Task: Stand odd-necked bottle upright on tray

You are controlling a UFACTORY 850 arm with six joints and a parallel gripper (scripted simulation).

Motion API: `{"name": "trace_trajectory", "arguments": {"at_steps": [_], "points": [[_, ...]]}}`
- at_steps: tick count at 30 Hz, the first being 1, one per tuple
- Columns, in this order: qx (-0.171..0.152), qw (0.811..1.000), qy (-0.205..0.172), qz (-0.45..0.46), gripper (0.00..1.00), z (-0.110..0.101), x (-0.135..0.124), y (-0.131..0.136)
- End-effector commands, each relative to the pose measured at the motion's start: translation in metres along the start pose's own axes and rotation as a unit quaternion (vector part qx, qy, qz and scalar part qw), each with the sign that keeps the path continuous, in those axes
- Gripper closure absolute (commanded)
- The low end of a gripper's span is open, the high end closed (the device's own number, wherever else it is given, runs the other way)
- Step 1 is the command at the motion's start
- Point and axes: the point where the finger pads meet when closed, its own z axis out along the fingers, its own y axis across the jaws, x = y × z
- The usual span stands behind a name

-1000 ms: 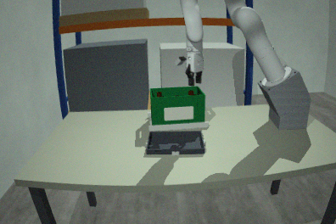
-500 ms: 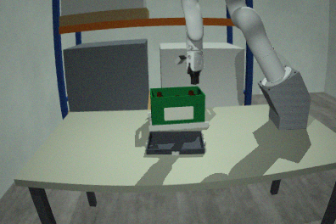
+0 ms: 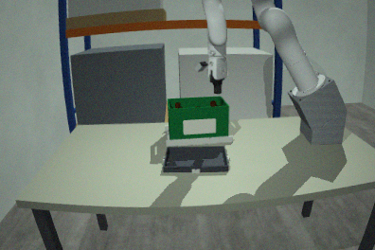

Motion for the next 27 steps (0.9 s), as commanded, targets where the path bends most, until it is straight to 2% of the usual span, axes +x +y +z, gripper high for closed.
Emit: {"name": "trace_trajectory", "arguments": {"at_steps": [1, 15, 18, 27], "points": [[0.0, 1.0, 0.0, 0.0, 1.0, 0.0, 0.0, 0.0], [-0.001, 1.0, 0.001, 0.0, 1.0, 0.0, 0.006, -0.002], [-0.011, 1.0, 0.006, 0.001, 1.0, 0.001, 0.047, -0.014], [-0.015, 1.0, 0.005, 0.002, 1.0, 0.001, 0.133, -0.043]]}}
